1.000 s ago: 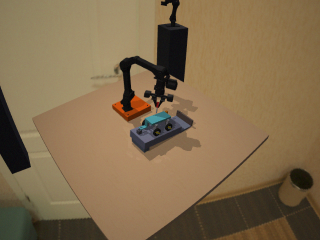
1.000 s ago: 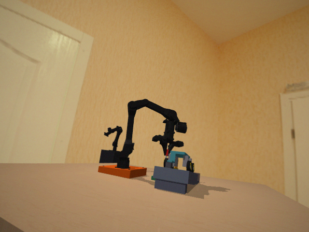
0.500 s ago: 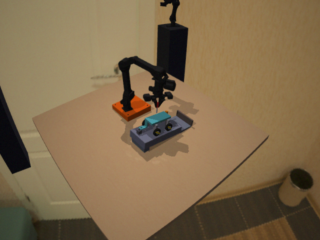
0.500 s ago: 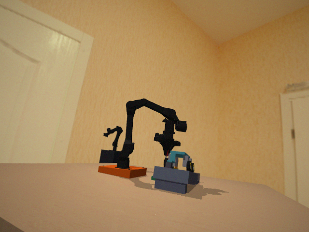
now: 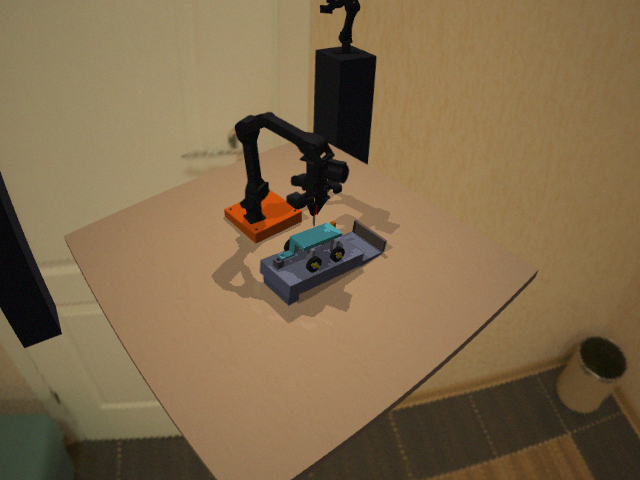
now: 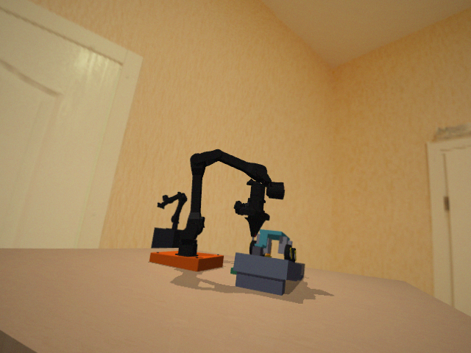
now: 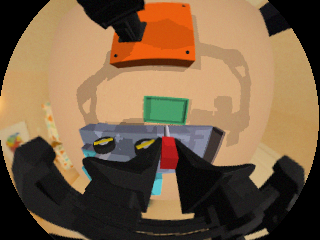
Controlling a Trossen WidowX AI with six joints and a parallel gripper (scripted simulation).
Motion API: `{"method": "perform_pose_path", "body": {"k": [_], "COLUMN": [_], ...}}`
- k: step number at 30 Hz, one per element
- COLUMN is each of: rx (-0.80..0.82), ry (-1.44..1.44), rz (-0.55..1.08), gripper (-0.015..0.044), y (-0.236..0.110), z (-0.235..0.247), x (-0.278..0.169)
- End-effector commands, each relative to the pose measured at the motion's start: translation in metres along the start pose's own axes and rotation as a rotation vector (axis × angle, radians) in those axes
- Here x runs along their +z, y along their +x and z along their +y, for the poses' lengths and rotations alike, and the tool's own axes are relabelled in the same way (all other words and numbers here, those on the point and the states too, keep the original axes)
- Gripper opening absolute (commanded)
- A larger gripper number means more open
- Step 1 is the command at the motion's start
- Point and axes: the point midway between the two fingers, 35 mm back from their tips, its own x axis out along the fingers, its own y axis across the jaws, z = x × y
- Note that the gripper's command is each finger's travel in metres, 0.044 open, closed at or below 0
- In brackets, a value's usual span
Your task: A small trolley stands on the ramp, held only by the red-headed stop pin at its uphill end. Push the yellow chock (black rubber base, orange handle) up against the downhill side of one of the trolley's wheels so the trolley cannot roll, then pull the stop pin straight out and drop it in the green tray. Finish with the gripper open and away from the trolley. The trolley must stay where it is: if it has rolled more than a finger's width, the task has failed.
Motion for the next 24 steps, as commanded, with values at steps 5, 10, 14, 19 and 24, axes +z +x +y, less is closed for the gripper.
{"method": "perform_pose_path", "body": {"k": [5, 10, 14, 19, 24], "rx": [-0.004, -0.004, -0.003, -0.081, -0.169], "ry": [-0.018, -0.018, -0.018, -0.017, -0.017], "rz": [-0.006, -0.007, -0.007, -0.012, -0.011], "gripper": [0.0, 0.0, 0.0, 0.0, 0.0], "y": [0.007, 0.02, 0.022, 0.03, 0.045], "z": [0.0, 0.001, 0.001, -0.001, -0.008], "x": [0.006, 0.015, 0.016, 0.015, 0.013]}}
